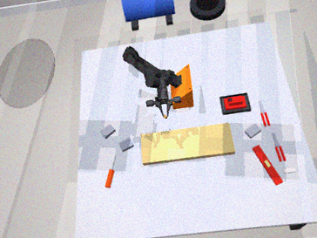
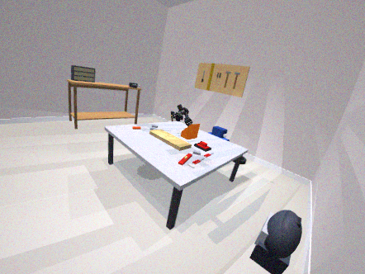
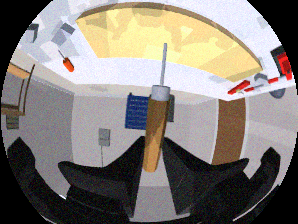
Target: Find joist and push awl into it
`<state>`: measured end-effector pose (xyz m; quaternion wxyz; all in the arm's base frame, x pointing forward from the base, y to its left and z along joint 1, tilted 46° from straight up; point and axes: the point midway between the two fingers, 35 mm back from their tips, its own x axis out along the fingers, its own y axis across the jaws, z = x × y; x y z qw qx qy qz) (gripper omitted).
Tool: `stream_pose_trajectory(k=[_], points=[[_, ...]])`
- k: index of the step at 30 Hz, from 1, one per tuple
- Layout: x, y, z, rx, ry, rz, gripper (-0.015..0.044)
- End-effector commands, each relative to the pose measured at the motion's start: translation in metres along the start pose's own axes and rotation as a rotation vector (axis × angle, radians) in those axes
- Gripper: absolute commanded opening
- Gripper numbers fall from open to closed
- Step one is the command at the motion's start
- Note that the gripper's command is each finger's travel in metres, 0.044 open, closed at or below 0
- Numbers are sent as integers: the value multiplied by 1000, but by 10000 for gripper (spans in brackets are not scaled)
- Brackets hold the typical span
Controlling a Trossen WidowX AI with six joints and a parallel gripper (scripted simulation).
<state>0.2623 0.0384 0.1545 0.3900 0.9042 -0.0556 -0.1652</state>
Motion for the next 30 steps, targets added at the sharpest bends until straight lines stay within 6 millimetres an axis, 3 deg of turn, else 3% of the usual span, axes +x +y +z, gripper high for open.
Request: stream_pose_trajectory(k=[1,25,30], points=[[0,1,-1,9,4,2,0],[0,1,-1,9,4,2,0],[11,5,-3,3,-6,-4,0]])
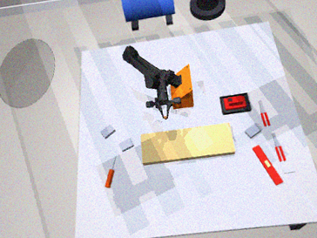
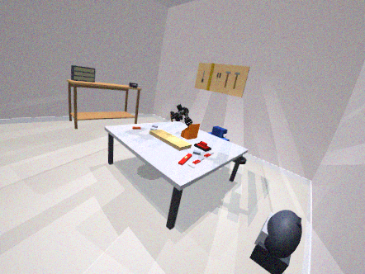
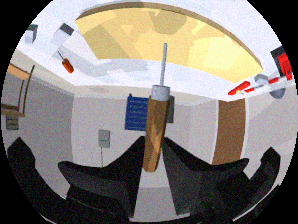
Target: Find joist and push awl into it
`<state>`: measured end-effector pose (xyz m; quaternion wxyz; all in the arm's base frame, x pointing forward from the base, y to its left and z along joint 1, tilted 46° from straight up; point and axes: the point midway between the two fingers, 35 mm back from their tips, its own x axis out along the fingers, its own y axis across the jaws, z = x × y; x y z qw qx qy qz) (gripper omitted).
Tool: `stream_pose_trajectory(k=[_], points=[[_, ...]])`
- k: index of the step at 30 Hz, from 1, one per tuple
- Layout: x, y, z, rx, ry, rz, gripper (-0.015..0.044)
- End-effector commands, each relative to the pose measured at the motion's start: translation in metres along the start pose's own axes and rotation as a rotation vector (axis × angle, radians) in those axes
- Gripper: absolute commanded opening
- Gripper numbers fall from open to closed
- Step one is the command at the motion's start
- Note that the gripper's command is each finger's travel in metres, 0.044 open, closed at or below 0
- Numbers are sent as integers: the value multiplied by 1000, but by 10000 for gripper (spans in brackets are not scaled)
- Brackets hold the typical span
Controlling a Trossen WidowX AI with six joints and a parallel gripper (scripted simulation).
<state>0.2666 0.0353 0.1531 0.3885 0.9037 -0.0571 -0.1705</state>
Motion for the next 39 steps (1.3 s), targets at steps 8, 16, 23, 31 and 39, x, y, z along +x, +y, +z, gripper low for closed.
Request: stream_pose_trajectory(k=[8,16,23,31,39], points=[[33,17,-9,7,-3,-8,0],[62,33,-8,12,-4,-7,0],[88,49,-3,14,-2,-3,0],[117,70,10,12,5,7,0],[119,72,11,12,6,8,0]])
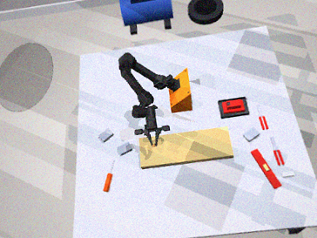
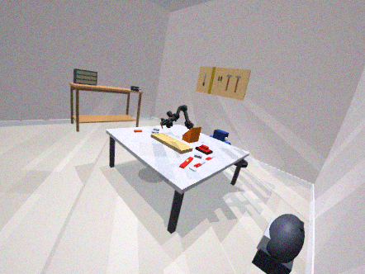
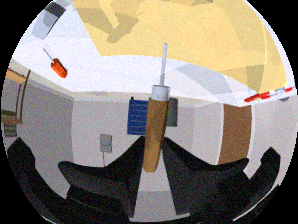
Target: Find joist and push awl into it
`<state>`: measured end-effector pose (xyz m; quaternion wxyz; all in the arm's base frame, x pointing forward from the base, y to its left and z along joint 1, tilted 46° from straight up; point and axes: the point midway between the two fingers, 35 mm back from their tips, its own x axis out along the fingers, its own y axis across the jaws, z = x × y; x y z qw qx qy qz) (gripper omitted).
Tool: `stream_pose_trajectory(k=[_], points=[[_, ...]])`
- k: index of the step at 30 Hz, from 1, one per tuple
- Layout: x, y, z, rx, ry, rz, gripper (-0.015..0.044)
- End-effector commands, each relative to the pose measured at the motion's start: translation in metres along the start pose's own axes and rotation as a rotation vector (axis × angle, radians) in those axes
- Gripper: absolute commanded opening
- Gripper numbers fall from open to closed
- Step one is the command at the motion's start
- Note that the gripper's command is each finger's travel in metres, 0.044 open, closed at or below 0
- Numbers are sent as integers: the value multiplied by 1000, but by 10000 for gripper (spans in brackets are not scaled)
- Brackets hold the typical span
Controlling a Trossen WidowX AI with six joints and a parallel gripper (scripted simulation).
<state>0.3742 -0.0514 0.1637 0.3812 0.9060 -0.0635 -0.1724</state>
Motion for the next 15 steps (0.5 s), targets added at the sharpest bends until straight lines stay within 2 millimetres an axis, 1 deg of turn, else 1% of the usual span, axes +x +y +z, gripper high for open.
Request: stream_pose_trajectory(k=[1,15], points=[[1,2,-3,-5,14,1,0],[5,2,5,-5,14,1,0]])
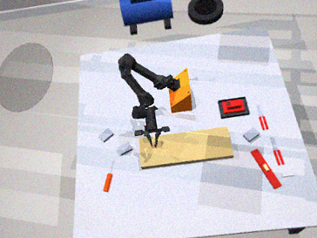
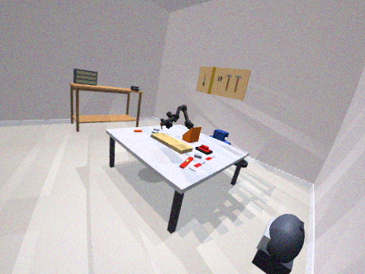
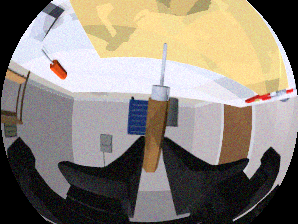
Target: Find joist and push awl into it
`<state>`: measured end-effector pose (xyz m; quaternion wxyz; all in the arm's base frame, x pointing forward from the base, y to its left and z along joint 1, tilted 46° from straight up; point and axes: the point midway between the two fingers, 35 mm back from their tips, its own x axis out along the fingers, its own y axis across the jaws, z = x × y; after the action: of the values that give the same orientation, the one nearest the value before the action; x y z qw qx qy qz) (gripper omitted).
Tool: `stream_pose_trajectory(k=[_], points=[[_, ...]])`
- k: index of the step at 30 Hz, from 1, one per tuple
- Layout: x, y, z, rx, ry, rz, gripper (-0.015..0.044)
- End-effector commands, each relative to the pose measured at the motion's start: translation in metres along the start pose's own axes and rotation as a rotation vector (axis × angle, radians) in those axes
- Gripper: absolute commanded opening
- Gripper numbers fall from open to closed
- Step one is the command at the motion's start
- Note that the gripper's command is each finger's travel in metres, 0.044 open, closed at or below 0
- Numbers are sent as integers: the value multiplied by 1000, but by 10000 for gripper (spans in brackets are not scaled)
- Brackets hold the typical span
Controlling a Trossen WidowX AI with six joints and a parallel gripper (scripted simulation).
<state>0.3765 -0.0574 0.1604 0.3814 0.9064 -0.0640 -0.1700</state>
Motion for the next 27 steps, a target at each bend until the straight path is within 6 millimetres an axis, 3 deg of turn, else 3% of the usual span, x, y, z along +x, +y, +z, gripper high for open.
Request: stream_pose_trajectory(k=[1,27], points=[[1,0,0,-6,10,-2,0],[9,0,20,-7,10,-2,0]])
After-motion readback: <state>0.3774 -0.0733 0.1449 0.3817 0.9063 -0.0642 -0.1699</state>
